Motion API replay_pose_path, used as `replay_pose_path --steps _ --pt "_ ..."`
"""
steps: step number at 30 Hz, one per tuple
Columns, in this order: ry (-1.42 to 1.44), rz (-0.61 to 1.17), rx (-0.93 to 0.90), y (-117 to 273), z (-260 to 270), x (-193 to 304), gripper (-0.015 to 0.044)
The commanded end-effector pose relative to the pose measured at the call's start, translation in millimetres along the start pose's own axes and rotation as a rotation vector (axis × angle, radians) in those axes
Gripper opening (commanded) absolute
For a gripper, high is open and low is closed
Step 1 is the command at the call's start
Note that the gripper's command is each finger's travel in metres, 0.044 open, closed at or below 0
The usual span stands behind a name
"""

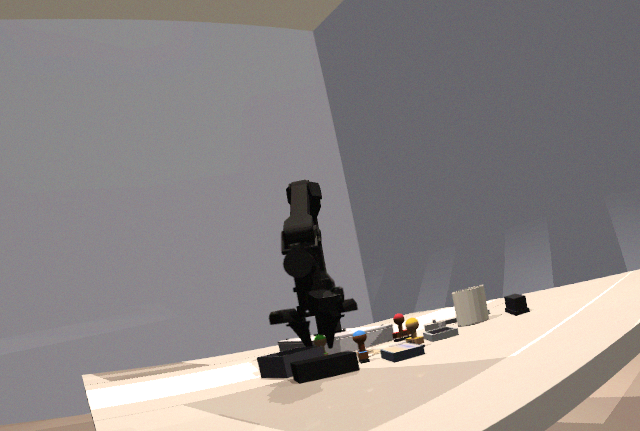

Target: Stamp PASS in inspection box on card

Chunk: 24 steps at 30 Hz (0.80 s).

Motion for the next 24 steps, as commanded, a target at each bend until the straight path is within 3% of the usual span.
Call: replay_pose_path --steps 1,16,24 --pt "-0.002 0.013 -0.019 -7.1 3.2 2.3 0.0216" --pt "-0.002 0.013 -0.019 -7.1 3.2 2.3 0.0216" --pt "0.0 0.0 0.0 0.0 0.0 0.0 0.0162"
Point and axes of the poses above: the point midway between the two fingers, 35 mm back from their tips, its own y axis back along the fingers, its own z axis across the jaws, x = y × z, the point moved 1 cm from there along y, back along the fingers, and after that the axes turned 8 degrees about y, right-handed, at the moved point
